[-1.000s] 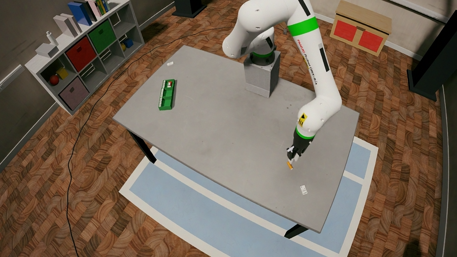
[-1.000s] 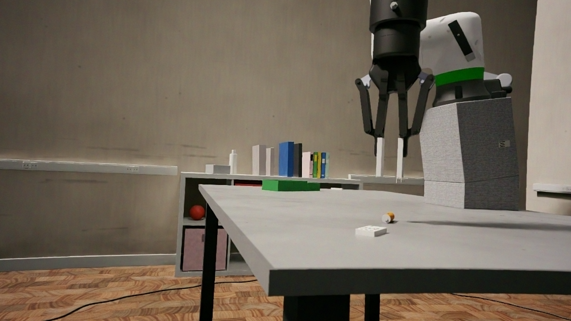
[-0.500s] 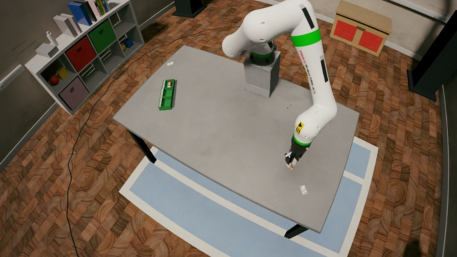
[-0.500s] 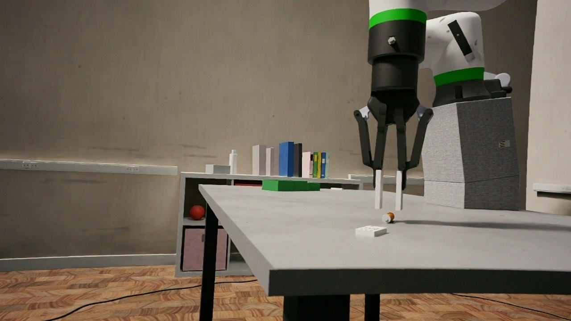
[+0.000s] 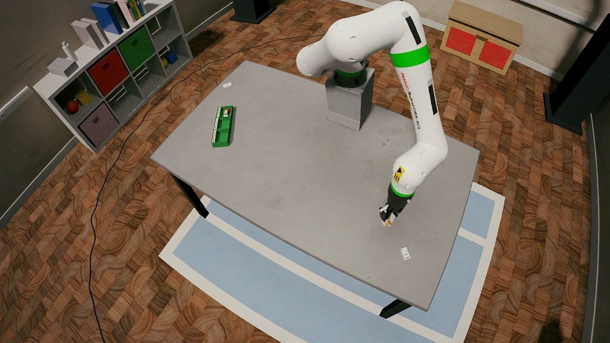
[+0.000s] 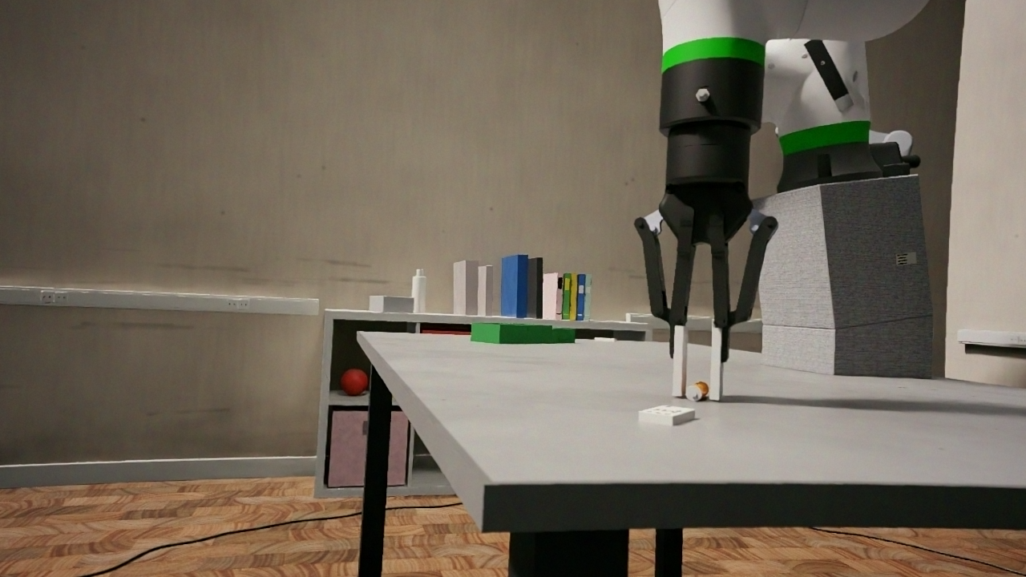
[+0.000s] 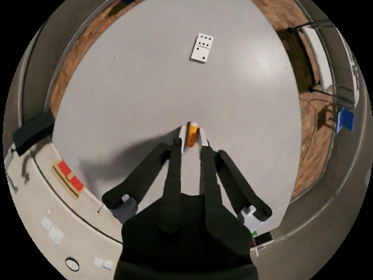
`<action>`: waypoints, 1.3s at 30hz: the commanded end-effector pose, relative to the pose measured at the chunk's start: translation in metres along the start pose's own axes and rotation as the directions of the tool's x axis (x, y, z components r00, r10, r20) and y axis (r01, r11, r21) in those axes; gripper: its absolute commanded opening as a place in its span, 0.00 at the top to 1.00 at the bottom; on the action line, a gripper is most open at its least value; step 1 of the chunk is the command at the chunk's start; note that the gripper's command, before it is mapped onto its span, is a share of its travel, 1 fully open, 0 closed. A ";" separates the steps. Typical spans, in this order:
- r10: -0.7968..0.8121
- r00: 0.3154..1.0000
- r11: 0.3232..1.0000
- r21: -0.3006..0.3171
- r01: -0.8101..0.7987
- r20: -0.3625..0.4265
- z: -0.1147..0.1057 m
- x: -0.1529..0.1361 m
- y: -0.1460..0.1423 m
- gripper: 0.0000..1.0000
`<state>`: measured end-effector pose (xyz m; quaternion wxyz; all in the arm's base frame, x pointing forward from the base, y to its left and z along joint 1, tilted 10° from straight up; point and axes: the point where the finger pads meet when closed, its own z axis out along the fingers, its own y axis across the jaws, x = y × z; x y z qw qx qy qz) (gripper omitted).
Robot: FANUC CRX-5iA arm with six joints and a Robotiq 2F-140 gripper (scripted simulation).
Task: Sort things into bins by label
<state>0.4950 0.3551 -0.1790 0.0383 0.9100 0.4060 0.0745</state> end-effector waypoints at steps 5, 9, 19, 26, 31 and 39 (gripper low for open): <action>0.000 1.000 1.000 0.000 0.000 0.000 0.000 0.000 0.000 0.74; 0.000 1.000 1.000 0.000 0.000 0.000 0.000 0.000 0.000 0.74; 0.000 1.000 1.000 0.000 0.000 0.000 0.000 0.000 0.000 0.85; 0.000 1.000 1.000 0.000 0.000 0.000 0.000 0.000 0.000 0.85; 0.000 1.000 1.000 0.000 0.000 0.000 0.000 0.000 0.000 0.85; 0.000 1.000 1.000 0.000 0.000 0.000 0.000 0.000 0.000 0.85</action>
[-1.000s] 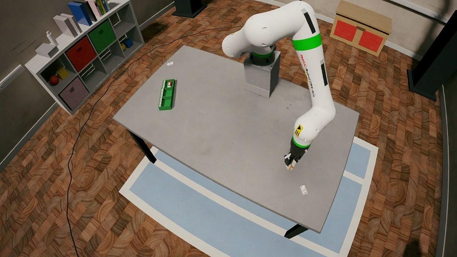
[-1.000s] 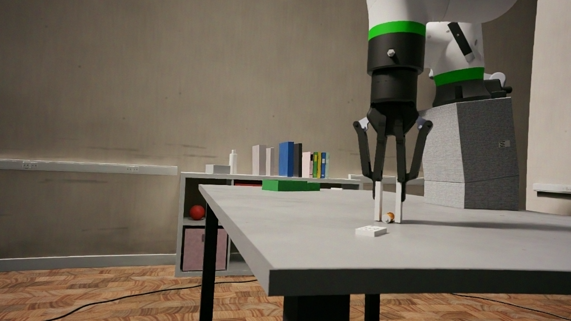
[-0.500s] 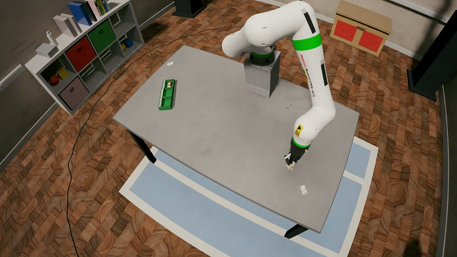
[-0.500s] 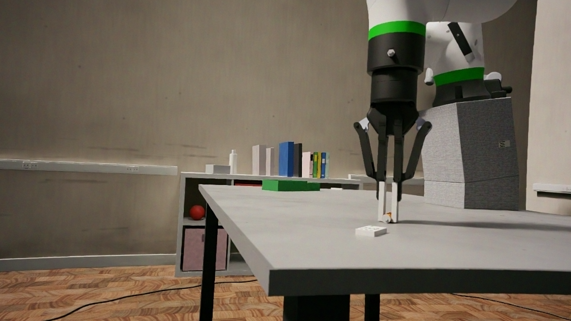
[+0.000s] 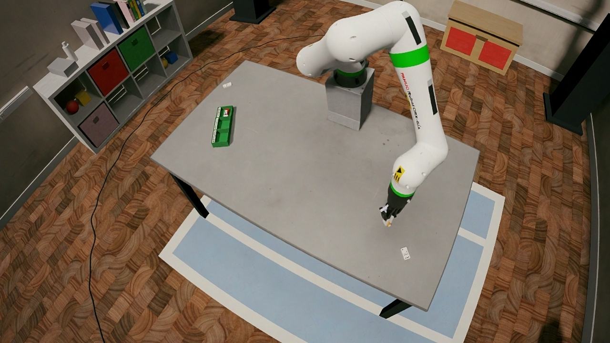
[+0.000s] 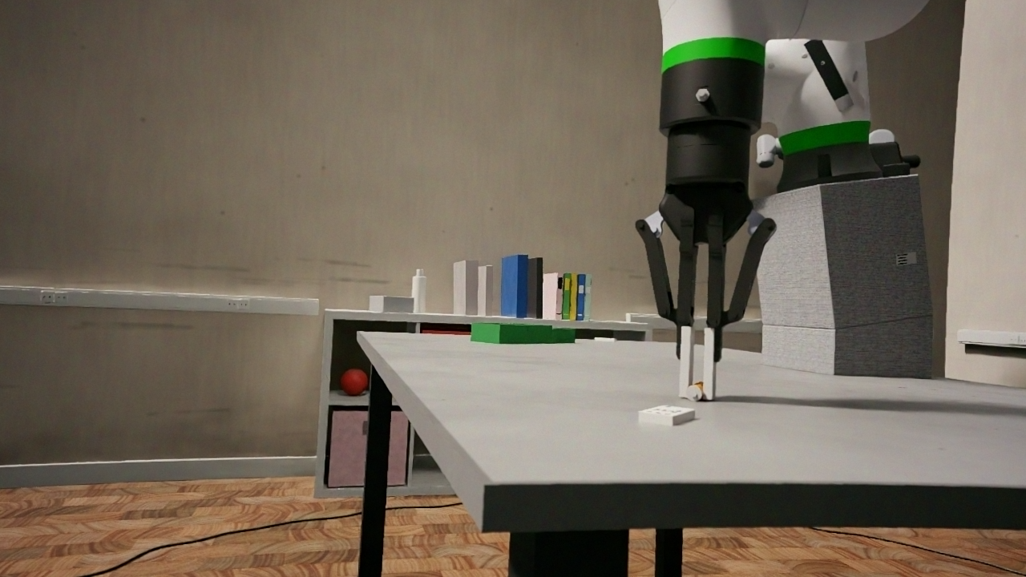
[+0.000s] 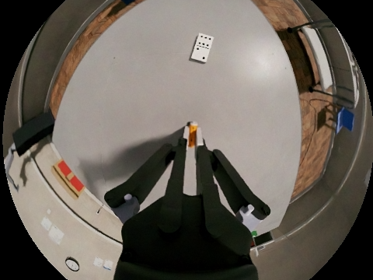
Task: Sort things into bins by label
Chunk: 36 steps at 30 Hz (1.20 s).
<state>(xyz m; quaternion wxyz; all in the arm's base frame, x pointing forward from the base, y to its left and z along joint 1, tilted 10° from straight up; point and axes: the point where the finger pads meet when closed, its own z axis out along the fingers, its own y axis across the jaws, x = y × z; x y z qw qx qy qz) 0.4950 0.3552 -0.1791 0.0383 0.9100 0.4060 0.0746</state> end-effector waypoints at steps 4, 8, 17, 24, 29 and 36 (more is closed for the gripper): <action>0.000 1.000 1.000 0.000 0.000 0.000 -0.007 0.000 0.000 0.85; 0.000 1.000 1.000 0.000 0.000 0.000 -0.020 0.000 0.000 0.85; 0.000 1.000 1.000 0.000 0.000 0.000 -0.043 0.000 0.000 0.85; 0.000 1.000 1.000 0.000 0.000 0.000 -0.060 0.000 0.000 0.85; 0.000 1.000 1.000 0.000 0.000 0.000 -0.060 0.000 0.000 0.85; 0.000 1.000 1.000 0.000 0.000 0.000 -0.060 0.000 0.000 0.85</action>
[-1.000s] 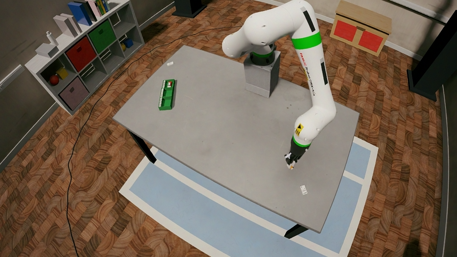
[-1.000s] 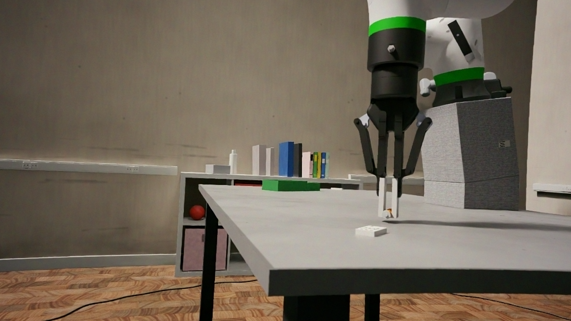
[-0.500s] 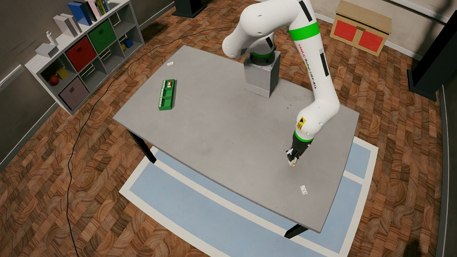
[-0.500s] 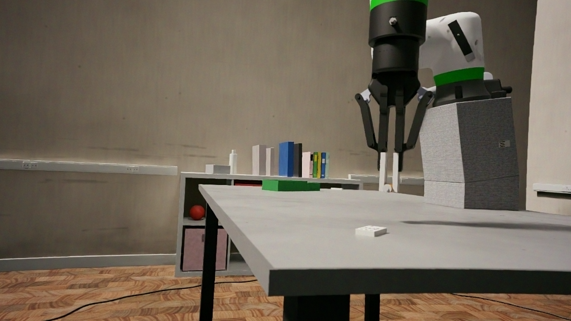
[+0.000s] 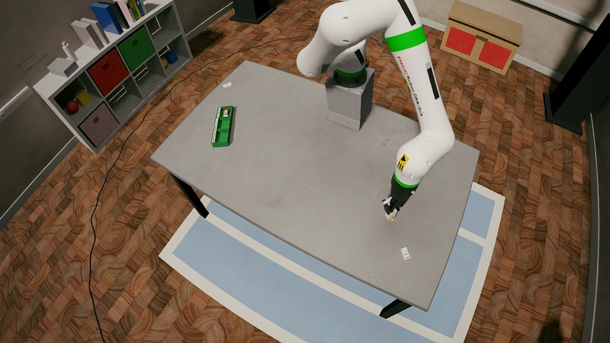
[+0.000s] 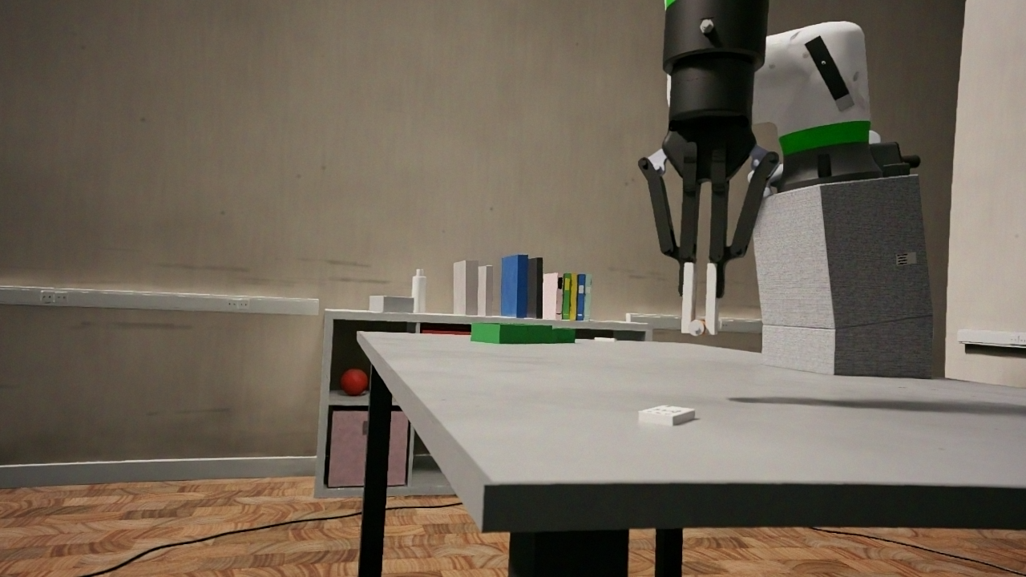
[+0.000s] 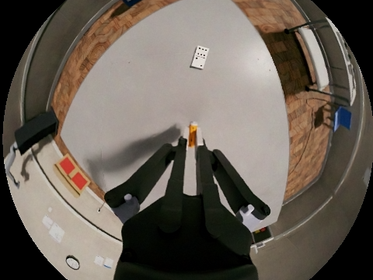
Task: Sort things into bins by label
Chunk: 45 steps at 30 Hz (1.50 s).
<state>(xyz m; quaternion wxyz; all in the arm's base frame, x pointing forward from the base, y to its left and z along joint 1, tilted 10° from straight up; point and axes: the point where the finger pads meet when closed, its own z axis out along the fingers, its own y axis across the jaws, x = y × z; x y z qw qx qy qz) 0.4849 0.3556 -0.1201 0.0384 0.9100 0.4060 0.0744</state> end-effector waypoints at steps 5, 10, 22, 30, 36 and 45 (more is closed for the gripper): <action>0.000 1.000 1.000 0.000 0.000 0.000 0.000 -0.024 0.018 0.85; 0.000 1.000 1.000 0.000 0.000 0.000 0.000 -0.048 0.035 0.85; 0.000 1.000 1.000 0.000 0.000 0.000 0.000 -0.097 0.070 0.85; 0.000 1.000 1.000 0.000 0.000 0.000 0.000 -0.126 0.091 0.85; 0.000 1.000 1.000 0.000 0.000 0.000 0.000 -0.155 0.112 0.85; 0.000 1.000 1.000 0.000 0.000 0.000 0.000 -0.199 0.144 0.85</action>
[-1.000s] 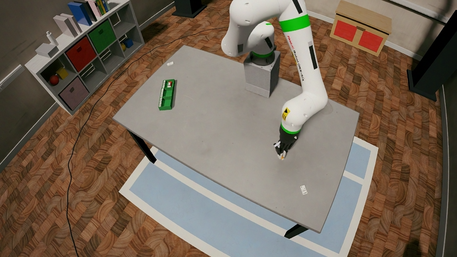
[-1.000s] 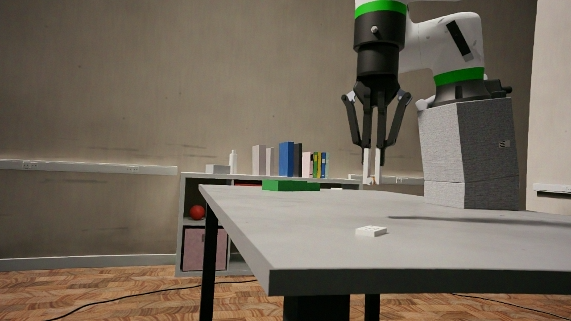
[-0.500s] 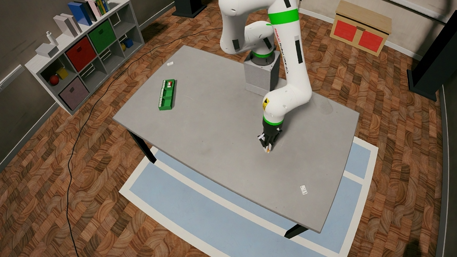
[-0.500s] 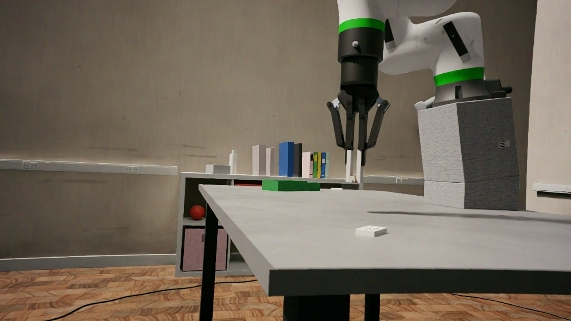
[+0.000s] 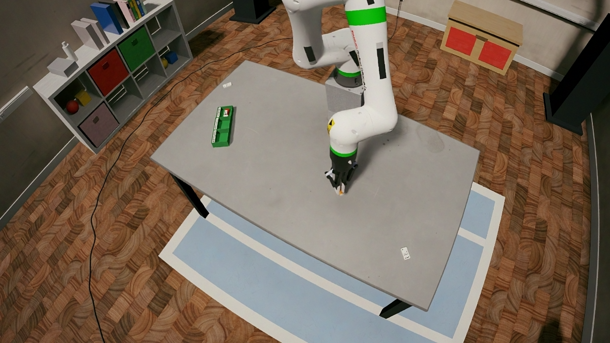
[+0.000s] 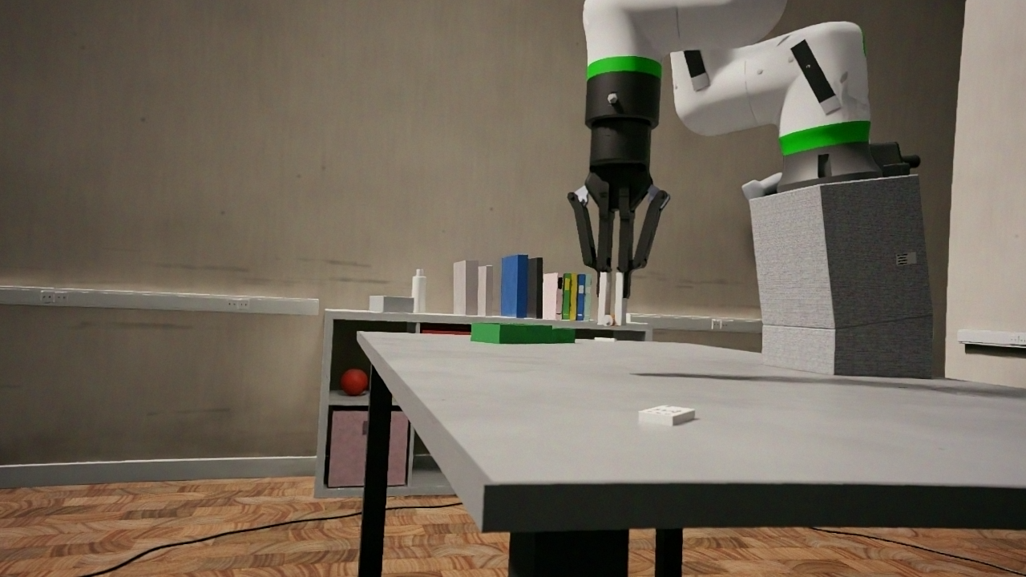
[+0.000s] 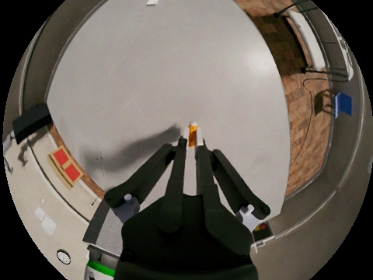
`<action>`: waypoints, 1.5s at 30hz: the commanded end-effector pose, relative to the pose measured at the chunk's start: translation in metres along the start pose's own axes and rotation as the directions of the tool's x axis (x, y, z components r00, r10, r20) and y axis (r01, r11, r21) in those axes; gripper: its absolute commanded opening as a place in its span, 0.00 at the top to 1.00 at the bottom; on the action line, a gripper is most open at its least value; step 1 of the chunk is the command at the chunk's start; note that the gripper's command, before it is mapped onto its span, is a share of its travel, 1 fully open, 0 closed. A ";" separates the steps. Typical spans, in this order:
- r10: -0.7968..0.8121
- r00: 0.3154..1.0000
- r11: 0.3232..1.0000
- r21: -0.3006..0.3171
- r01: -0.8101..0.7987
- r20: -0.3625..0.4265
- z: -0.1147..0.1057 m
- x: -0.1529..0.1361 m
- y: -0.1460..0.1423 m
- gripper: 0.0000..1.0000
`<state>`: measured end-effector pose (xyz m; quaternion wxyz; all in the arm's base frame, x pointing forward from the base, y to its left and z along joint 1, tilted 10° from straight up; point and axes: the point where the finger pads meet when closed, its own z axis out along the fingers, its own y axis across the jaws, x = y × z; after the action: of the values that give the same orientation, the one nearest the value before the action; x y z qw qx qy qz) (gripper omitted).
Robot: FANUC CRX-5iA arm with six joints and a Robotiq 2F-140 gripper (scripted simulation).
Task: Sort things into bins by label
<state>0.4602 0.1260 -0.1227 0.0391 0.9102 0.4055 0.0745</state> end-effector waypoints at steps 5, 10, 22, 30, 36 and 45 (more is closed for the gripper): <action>-0.001 1.000 1.000 0.001 0.001 -0.001 0.000 -0.026 0.020 0.85; -0.001 1.000 1.000 0.001 0.001 -0.001 0.000 -0.051 0.037 0.85; -0.001 1.000 1.000 0.001 0.001 -0.001 0.000 -0.099 0.073 0.85; -0.001 1.000 1.000 0.001 0.001 -0.001 0.000 -0.138 0.101 0.85; -0.001 1.000 1.000 0.001 0.001 -0.001 0.000 -0.157 0.115 0.85; -0.001 1.000 1.000 0.001 0.001 -0.001 0.000 -0.201 0.147 0.85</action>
<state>0.4357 -0.1041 -0.1243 0.0413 0.9104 0.4050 0.0742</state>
